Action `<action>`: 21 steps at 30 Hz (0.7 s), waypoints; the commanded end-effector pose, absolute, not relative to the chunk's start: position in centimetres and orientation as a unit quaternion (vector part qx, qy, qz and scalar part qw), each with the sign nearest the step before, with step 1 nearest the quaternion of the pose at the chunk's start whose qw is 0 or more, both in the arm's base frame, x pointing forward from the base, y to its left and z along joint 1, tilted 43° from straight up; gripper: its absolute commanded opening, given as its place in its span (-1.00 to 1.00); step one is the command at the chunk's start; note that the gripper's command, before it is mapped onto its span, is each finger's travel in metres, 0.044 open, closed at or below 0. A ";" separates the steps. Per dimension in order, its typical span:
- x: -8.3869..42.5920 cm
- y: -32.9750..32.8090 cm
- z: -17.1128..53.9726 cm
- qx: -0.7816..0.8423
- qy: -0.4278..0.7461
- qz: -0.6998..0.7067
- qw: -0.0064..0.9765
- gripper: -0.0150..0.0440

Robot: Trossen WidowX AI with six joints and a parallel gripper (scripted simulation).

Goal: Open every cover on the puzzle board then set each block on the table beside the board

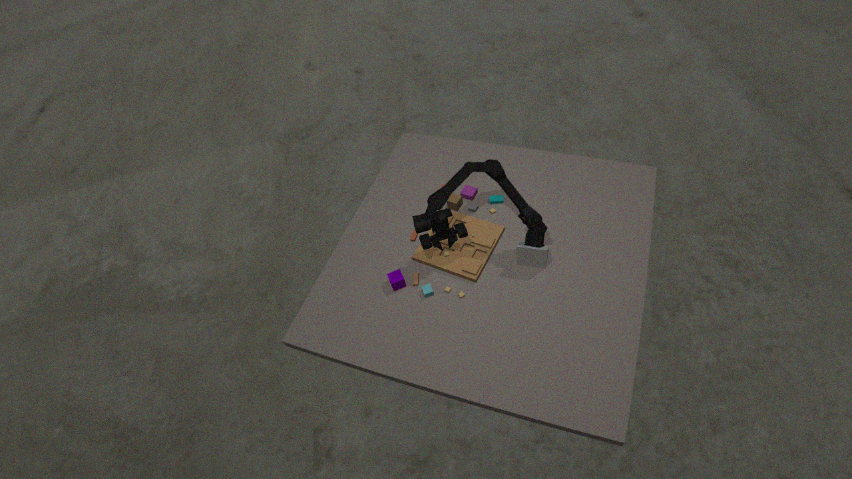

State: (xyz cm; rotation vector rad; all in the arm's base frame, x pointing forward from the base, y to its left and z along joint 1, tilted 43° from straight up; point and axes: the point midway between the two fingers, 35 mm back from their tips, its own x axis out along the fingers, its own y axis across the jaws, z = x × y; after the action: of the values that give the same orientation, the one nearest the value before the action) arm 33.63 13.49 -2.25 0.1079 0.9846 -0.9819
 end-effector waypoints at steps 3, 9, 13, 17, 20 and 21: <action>33.5 14.2 -1.5 0.123 0.410 -0.492 0.758 0.00; 33.4 14.7 -0.9 0.184 0.370 -0.523 0.746 0.00; 33.3 15.1 -0.5 0.224 0.341 -0.543 0.734 0.00; 33.1 15.4 -0.1 0.263 0.311 -0.560 0.721 0.00; 33.1 15.5 0.0 0.277 0.300 -0.566 0.716 0.00; 33.1 15.5 0.0 0.277 0.300 -0.566 0.716 0.00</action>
State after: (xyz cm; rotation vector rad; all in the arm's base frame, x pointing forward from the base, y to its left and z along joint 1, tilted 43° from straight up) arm 33.10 15.25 -0.25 0.5584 0.6969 -1.2293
